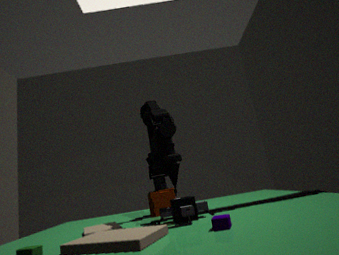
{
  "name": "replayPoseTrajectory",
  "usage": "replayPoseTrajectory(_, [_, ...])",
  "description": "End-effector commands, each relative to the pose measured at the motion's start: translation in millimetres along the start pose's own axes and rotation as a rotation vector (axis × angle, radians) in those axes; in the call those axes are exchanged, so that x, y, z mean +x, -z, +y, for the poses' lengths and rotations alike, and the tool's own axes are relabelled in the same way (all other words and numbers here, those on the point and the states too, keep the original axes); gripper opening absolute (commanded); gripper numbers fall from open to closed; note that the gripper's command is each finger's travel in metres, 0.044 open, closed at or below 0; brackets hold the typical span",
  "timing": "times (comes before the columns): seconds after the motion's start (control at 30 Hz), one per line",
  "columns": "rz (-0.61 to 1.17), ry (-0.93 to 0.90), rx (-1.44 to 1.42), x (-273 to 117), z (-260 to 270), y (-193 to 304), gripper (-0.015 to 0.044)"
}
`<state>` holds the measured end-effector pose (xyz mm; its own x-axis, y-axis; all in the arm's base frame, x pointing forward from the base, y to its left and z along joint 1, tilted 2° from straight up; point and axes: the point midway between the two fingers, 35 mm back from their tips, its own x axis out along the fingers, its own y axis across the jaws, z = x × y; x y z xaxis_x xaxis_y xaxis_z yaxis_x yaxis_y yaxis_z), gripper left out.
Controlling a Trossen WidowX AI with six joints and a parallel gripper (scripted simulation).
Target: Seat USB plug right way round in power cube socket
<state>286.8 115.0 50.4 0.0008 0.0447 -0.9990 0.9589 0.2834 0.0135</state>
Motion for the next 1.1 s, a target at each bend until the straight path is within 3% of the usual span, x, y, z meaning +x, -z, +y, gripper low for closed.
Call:
replayPoseTrajectory(0.0, [0.007, 0.001, -0.005, 1.2, -0.1, 0.6, 0.0])
replayPoseTrajectory(1.07, [0.01, 0.001, -0.004, 5.1, -0.2, 0.5, 0.0])
